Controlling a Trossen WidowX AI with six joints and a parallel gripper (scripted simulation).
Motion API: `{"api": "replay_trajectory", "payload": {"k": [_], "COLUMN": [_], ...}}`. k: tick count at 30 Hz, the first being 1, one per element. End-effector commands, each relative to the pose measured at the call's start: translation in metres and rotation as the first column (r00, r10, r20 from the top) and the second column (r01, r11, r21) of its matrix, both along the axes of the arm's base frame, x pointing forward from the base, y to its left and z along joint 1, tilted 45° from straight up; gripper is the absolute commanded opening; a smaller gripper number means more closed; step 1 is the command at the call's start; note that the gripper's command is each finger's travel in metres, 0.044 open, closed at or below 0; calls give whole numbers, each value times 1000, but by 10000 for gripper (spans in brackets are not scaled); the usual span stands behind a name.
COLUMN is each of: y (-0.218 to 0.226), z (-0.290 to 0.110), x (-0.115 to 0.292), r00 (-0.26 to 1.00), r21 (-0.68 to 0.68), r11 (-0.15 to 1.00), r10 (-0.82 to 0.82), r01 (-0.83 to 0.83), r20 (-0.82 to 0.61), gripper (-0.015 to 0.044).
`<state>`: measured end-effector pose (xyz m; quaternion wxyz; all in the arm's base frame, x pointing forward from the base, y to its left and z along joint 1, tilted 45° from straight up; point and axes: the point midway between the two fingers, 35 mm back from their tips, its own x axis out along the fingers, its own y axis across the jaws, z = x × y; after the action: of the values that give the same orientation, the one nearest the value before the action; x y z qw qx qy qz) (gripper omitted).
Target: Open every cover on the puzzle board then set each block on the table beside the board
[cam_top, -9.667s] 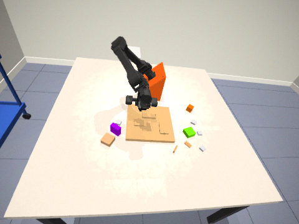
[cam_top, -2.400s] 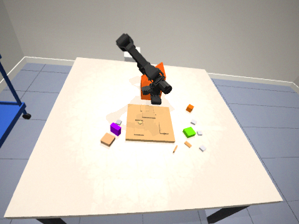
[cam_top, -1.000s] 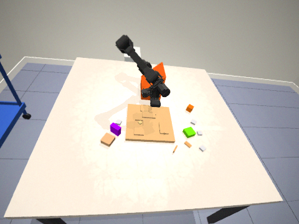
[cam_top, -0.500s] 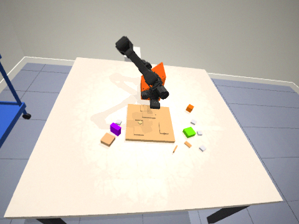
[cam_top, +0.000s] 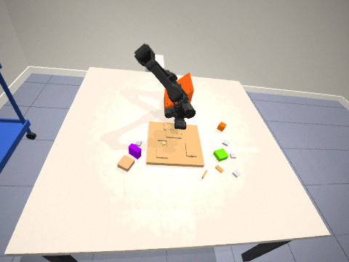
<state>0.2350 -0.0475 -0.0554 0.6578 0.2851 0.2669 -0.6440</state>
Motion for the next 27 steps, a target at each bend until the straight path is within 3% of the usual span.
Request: {"api": "replay_trajectory", "payload": {"k": [1,27], "y": [-3,-19], "z": [-3,8], "x": [-2,1], "r00": [1000,1000], "r21": [-5,-1], "r11": [1000,1000], "r10": [4,5], "r01": [-4,-5], "r20": [-7,-8], "gripper": [0,0]}}
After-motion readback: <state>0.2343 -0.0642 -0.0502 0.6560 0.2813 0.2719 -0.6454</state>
